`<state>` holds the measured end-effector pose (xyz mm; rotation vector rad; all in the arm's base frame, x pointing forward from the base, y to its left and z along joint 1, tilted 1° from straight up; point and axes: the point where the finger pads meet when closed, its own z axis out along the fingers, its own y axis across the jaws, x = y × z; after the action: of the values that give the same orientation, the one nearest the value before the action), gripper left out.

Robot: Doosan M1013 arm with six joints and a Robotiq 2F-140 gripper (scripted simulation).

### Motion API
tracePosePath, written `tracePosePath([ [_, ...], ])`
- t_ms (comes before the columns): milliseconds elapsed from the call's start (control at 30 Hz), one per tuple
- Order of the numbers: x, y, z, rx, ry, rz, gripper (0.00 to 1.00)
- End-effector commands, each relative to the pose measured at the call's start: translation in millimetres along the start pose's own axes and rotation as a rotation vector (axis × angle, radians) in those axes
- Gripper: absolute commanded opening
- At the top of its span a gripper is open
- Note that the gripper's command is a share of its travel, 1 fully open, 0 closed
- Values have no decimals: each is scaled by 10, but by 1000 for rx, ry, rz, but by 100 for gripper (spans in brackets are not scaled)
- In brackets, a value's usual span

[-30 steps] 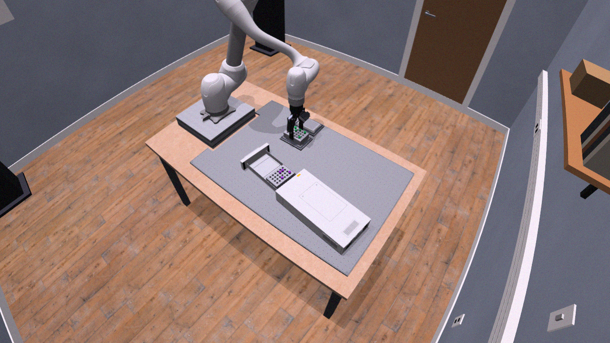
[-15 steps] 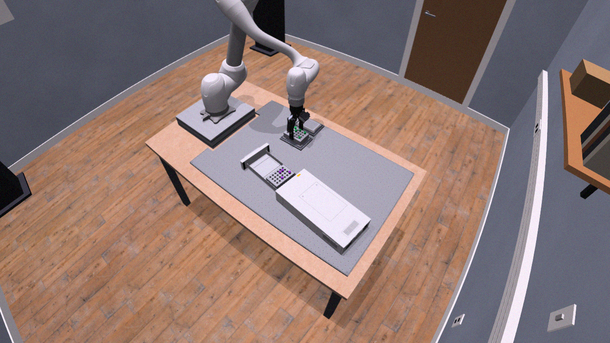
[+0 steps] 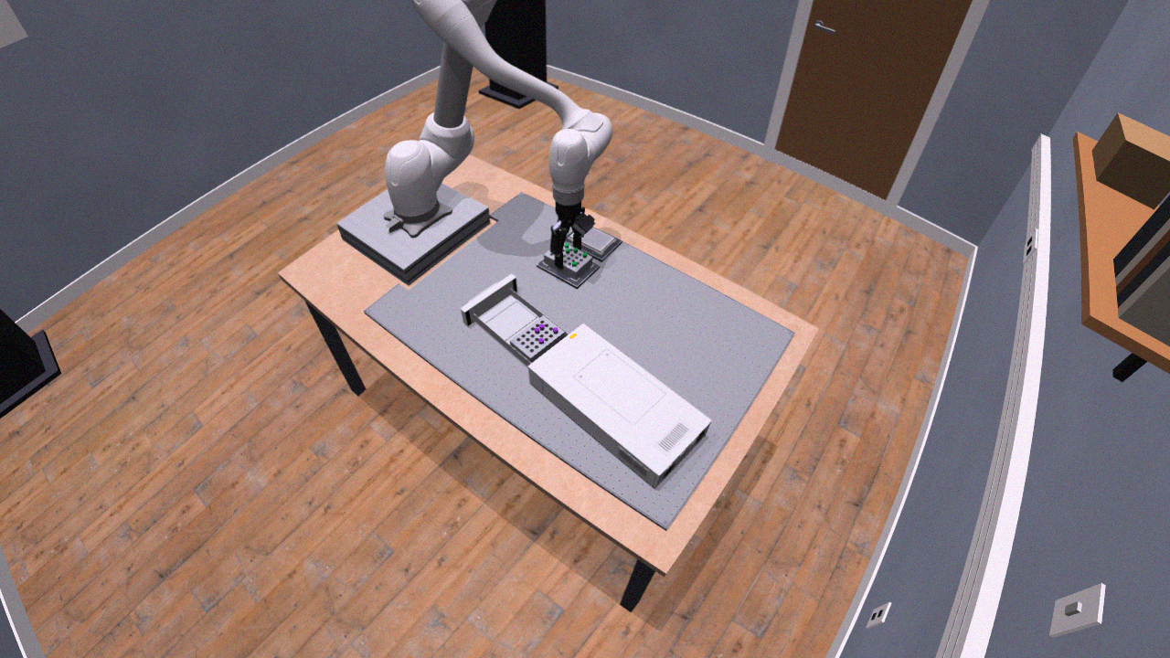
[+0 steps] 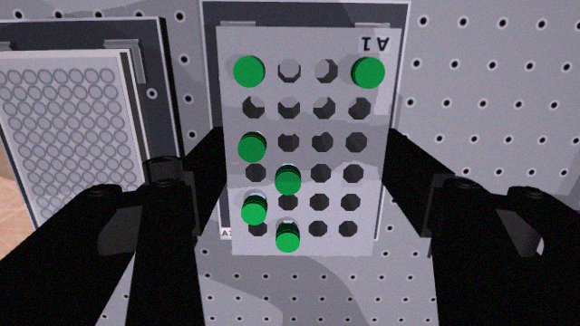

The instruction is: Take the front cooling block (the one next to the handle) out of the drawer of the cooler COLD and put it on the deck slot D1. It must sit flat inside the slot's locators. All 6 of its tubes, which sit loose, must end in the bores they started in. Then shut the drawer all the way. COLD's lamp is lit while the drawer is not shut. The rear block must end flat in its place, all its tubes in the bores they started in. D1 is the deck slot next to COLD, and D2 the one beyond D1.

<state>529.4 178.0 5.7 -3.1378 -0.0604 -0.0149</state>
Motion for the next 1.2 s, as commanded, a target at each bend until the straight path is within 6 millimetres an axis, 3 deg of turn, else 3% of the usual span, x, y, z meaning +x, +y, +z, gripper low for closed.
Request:
tracePosePath([
  [0,5,-2,-5,1,1,0,10],
  [1167,5,-2,-1,1,1,0,13],
])
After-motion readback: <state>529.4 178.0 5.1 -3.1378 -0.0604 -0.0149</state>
